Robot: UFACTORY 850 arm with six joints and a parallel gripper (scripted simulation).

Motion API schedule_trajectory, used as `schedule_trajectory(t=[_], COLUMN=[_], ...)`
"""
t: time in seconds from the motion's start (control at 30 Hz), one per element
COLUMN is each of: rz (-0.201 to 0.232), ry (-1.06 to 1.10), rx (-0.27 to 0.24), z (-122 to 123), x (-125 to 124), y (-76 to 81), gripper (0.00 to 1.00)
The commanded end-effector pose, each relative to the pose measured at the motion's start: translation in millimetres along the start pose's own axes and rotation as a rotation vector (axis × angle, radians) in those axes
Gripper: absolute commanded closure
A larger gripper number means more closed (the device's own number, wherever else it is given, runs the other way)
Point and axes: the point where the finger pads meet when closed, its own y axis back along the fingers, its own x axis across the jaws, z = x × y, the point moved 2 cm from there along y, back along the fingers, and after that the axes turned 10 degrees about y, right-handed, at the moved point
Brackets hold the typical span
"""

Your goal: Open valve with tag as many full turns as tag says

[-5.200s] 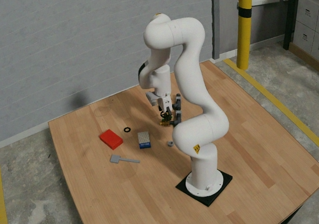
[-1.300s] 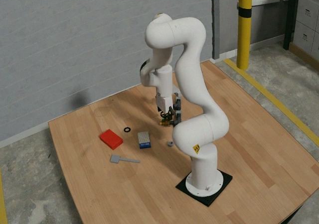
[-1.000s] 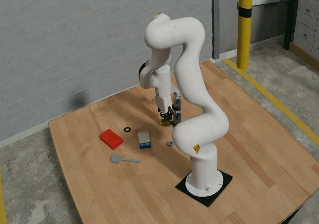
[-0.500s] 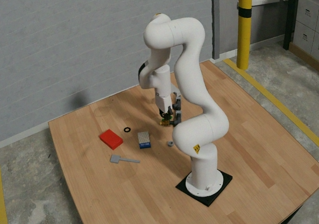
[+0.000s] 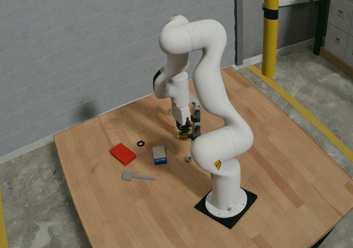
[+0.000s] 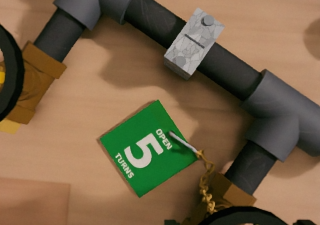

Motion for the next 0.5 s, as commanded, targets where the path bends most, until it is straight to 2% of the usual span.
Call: schedule_trajectory(t=[0.0, 0.23, 0.47], rz=[-0.002, -0.002, -0.002], ry=[0.020, 0.091, 0.293], rx=[0.001, 0.001, 0.001], z=[-0.3, -0.3, -0.3], x=[-0.9, -1.0, -1.0], y=[0.6, 0.6, 0.6], gripper=[1.00, 1.00, 1.00])
